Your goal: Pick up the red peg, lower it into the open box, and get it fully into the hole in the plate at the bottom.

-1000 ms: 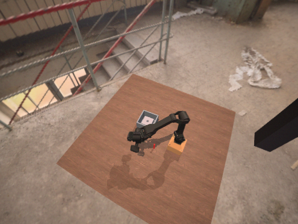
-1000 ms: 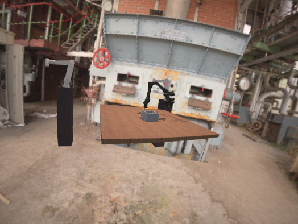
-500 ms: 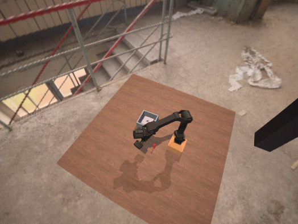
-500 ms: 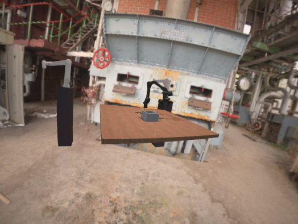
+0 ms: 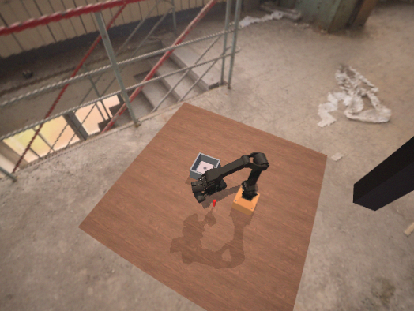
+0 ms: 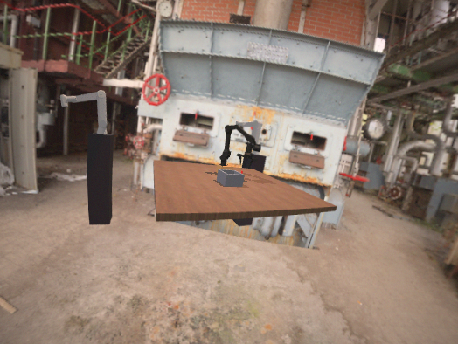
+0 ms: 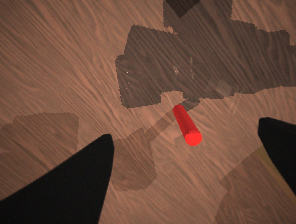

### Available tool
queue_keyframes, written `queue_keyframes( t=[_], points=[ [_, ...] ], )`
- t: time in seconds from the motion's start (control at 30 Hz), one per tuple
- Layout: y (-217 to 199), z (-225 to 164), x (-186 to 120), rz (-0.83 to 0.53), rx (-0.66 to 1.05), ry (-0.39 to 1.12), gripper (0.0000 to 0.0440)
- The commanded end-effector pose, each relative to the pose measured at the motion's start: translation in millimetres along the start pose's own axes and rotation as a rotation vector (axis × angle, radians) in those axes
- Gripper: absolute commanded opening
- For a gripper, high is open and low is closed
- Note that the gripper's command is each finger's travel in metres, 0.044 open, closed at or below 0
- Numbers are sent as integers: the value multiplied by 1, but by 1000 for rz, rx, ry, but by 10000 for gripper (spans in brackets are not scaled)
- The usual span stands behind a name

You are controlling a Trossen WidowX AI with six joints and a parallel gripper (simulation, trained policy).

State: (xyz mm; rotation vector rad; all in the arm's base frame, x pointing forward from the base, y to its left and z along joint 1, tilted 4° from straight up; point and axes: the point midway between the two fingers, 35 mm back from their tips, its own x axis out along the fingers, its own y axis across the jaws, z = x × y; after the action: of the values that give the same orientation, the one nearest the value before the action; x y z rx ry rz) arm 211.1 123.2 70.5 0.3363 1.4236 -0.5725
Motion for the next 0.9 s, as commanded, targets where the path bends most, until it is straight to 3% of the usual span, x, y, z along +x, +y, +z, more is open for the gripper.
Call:
queue_keyframes(
  t=[0.0, 0.37, 0.87],
  points=[
    [-11, -5, 10, -46, 66, 28, 379],
    [-22, -15, 45, -100, 209, 55, 367],
    [-18, -28, 95, -50, 309, 45, 354]
  ],
)
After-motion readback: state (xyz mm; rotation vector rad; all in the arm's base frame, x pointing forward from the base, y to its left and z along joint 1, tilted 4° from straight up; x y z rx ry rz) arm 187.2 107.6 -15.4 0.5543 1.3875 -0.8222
